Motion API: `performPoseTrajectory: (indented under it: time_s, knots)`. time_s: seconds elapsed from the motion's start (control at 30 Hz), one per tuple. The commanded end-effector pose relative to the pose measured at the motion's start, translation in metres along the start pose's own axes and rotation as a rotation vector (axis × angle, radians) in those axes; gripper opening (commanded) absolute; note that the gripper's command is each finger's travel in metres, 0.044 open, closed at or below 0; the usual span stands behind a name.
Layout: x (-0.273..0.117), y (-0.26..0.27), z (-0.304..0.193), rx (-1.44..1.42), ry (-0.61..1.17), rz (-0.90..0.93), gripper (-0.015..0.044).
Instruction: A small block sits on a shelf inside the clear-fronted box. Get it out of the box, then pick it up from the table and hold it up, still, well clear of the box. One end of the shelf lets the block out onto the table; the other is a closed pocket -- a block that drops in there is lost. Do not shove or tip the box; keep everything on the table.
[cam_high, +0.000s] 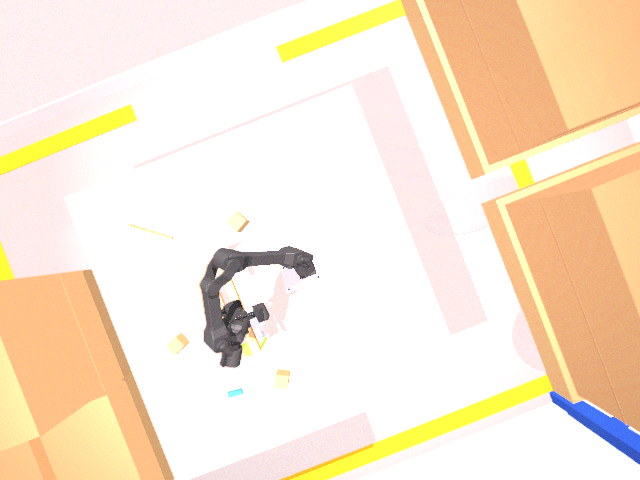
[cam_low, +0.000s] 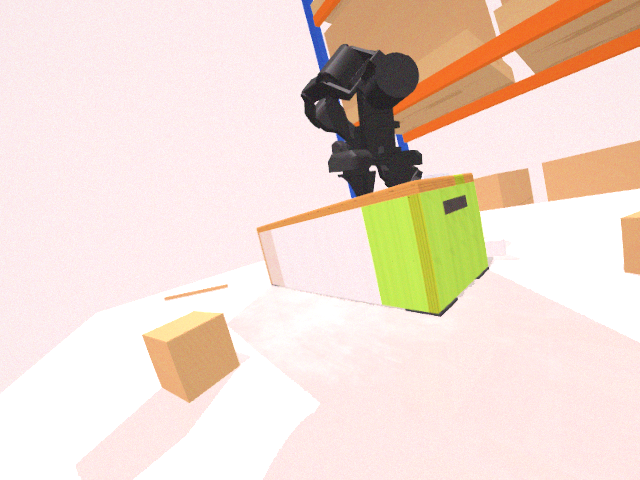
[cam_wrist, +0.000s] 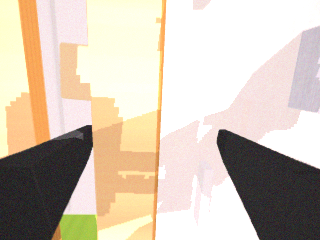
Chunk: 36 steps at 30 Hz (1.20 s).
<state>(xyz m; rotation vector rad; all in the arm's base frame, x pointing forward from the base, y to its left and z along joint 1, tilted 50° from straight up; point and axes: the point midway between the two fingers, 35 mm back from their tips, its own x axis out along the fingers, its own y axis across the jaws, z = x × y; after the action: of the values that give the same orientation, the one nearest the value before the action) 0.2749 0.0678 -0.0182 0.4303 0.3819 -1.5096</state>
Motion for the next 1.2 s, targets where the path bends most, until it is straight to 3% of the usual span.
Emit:
performPoseTrajectory:
  time_s: [0.0, 1.17]
  knots:
    - [0.009, -0.002, 0.000, -0.007, -0.006, 0.000, 0.0400]
    - [0.024, -0.003, 0.033, -0.001, -0.005, -0.002, 0.0400]
